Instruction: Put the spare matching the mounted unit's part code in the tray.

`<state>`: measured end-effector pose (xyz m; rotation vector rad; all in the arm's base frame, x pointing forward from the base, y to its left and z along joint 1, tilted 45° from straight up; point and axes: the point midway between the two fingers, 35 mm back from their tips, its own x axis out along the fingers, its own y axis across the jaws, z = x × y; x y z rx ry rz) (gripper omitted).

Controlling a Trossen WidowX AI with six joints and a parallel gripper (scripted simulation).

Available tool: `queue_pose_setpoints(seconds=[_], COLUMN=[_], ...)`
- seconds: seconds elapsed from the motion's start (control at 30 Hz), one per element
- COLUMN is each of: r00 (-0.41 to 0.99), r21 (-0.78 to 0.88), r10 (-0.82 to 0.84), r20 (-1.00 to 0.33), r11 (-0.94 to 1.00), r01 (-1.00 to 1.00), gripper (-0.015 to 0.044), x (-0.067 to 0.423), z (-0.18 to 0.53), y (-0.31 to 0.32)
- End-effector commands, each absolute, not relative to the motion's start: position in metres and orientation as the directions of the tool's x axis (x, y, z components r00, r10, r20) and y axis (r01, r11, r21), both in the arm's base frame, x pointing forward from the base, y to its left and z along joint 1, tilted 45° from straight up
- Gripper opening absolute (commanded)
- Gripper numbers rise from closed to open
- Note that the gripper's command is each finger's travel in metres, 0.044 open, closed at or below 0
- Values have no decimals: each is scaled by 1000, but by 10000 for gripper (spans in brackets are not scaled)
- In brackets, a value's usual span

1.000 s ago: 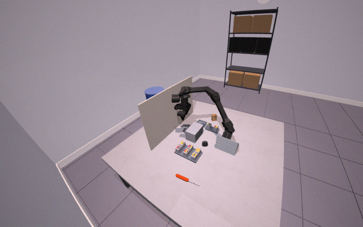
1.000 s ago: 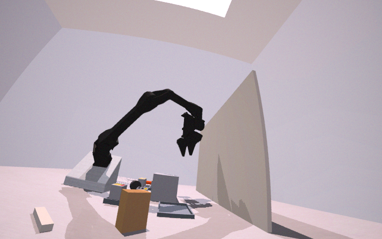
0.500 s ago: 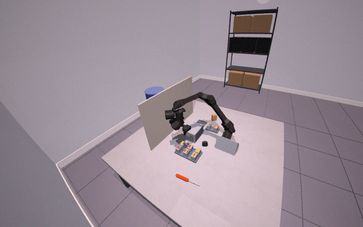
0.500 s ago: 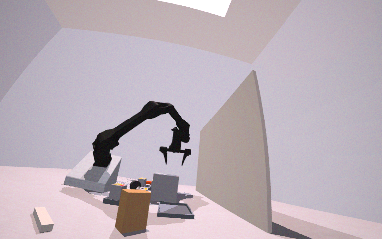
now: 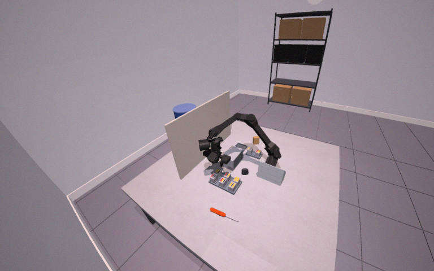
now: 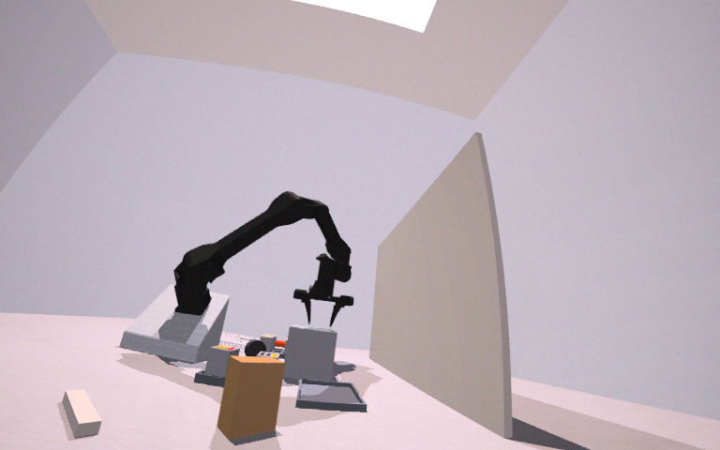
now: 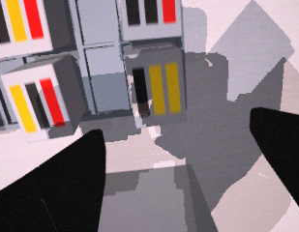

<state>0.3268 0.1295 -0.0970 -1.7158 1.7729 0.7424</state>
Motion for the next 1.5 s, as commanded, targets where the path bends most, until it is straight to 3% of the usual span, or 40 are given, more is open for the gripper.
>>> queue_pose_setpoints(seconds=[0.0,1.47], r00=[-29,-28], r21=[17,16], r10=[-696,-697], r20=[-718,-716], r11=[24,23], r01=[-1000,-1000], gripper=[300,300], x=[323,323], z=[-102,-150], y=[122,78])
